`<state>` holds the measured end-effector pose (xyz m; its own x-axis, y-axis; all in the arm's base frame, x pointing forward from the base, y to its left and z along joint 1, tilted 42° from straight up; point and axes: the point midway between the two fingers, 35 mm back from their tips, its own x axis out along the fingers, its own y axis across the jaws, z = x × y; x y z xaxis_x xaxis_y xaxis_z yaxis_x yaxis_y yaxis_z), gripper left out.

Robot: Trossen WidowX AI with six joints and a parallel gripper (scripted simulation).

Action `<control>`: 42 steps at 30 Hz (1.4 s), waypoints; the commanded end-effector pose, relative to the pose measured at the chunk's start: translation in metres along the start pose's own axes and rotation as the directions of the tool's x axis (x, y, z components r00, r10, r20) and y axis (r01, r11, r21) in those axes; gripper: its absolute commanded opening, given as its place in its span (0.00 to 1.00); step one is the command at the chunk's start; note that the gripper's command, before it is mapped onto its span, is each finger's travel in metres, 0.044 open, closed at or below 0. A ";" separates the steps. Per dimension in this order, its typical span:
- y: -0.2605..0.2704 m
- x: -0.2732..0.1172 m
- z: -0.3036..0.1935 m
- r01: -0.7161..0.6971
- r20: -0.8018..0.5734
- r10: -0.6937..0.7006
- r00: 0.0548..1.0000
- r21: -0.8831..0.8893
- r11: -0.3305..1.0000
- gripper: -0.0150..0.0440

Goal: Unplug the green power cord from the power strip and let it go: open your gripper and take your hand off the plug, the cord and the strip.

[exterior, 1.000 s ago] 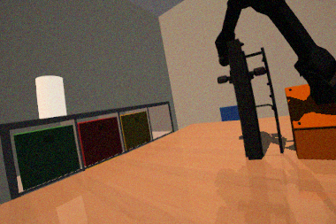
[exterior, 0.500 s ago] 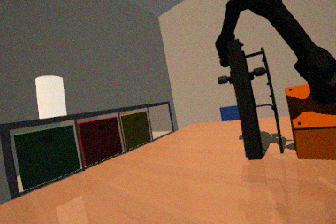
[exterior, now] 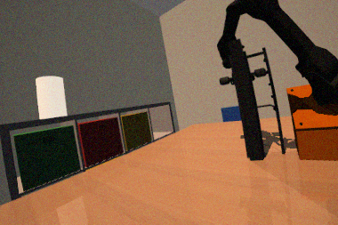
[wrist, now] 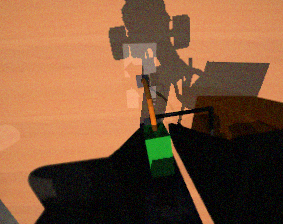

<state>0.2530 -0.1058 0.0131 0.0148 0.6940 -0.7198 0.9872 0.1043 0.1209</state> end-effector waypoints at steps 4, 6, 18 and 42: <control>0.001 -0.007 0.030 -0.008 0.050 0.008 0.999 -0.014 1.000 0.25; 0.001 -0.008 0.033 -0.008 0.050 0.009 0.999 -0.013 1.000 0.25; 0.002 -0.003 0.022 0.000 0.048 0.001 0.999 -0.023 1.000 0.53; 0.002 -0.012 0.007 -0.008 0.046 0.009 0.999 -0.011 1.000 0.53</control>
<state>0.2580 -0.1256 0.0123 0.0315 0.6565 -0.7537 0.9841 0.1114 0.1382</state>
